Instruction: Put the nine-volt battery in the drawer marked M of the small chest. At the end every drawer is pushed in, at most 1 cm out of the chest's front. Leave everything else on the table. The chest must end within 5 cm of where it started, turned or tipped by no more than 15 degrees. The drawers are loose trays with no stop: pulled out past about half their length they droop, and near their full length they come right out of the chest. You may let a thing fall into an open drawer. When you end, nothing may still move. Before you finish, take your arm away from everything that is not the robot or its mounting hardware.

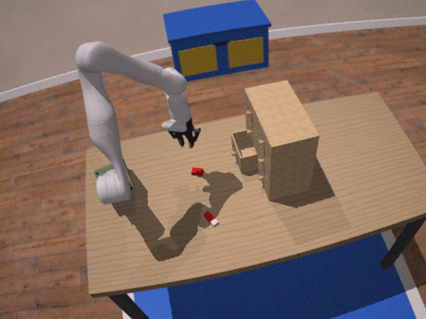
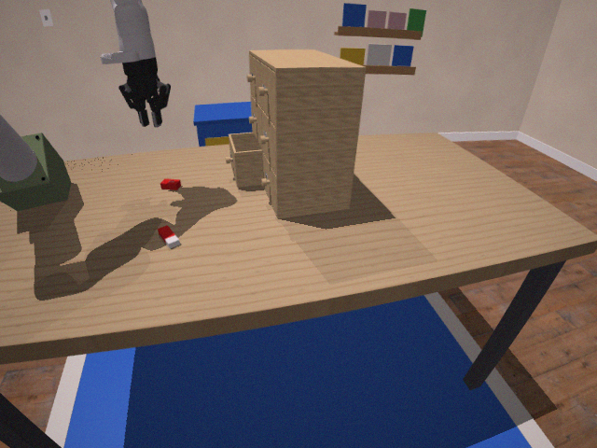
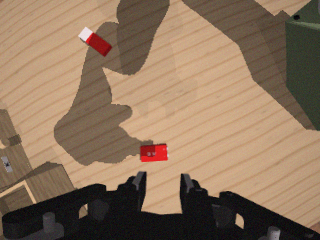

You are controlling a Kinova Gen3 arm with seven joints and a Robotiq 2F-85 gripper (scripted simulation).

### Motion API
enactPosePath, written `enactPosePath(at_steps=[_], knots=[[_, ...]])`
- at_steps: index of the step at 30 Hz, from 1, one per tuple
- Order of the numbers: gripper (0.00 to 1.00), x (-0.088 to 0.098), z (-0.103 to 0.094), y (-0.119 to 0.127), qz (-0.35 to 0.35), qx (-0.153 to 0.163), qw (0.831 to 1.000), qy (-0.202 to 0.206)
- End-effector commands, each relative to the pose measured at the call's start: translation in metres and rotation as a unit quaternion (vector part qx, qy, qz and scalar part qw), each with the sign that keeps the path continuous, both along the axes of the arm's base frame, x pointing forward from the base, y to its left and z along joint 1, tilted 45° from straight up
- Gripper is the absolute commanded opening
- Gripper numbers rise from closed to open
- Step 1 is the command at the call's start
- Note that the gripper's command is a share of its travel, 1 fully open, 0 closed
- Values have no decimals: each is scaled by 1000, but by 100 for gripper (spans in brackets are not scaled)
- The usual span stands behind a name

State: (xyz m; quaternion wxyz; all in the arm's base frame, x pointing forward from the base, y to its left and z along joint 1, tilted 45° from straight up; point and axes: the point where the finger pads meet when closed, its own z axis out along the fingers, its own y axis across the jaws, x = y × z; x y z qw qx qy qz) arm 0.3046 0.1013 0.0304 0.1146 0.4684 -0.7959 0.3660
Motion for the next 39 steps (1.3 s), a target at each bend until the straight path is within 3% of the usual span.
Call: enactPosePath(at_steps=[1,4,9,19,21,36,39], knots=[[33,2,-2,-4,16,-1,1000,23],[33,2,-3,-6,27,-3,999,34],[33,5,-8,-12,82,-15,993,87],[33,11,-18,-24,190,-39,962,192],[33,11,-18,-24,190,-39,962,192],[33,19,-33,-40,332,-70,881,329],[33,19,-33,-41,341,-72,875,337]])
